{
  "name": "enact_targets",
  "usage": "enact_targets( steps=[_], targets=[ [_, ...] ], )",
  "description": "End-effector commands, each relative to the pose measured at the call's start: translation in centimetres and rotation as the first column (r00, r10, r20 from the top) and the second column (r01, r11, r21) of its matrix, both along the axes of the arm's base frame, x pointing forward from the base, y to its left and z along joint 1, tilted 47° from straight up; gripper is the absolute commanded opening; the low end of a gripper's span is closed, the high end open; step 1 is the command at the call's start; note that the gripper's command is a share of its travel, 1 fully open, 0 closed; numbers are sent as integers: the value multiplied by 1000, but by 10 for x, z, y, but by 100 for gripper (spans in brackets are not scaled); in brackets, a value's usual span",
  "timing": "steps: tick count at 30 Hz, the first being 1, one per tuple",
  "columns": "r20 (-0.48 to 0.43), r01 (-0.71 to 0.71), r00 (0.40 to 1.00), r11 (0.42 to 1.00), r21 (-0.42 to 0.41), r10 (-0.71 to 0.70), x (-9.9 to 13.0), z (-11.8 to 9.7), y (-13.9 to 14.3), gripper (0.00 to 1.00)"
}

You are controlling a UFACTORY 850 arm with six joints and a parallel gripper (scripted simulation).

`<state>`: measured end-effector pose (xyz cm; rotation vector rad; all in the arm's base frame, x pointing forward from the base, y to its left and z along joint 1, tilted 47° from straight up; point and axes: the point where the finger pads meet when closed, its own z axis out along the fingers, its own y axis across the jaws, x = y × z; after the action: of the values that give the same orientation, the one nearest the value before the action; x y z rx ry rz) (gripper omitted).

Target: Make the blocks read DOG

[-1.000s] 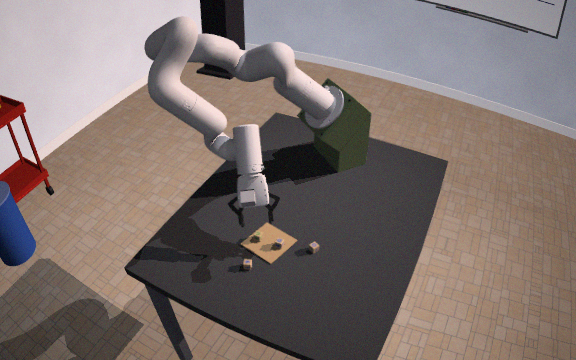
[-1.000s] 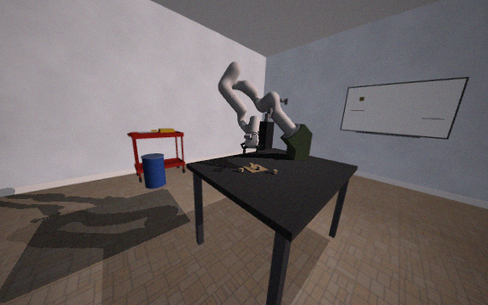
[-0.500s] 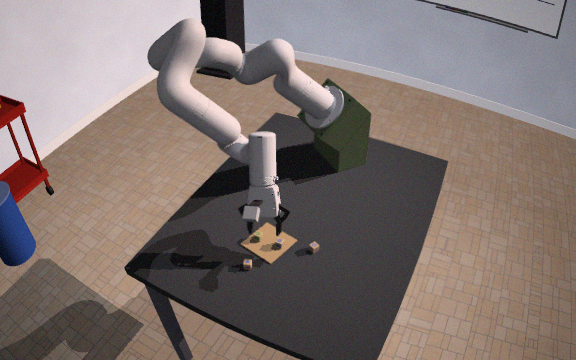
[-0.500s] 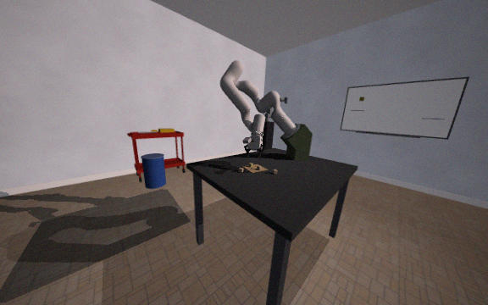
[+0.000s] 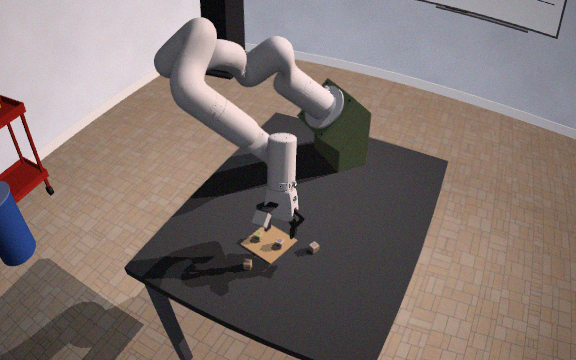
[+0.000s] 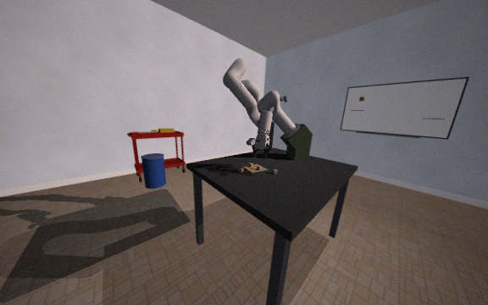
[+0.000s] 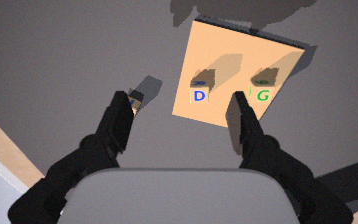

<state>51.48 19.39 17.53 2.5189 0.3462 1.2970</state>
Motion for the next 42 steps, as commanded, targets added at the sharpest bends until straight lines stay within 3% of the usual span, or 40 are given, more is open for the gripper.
enact_targets(
  steps=[1, 19, 42],
  targets=[
    [-25, 97, 995, 995, 37, -96, -9, -8, 14, 100],
    [-148, 410, 910, 892, 191, -386, -79, -47, 79, 100],
    [-151, 436, 899, 873, 218, -411, -80, -49, 81, 100]
  ],
)
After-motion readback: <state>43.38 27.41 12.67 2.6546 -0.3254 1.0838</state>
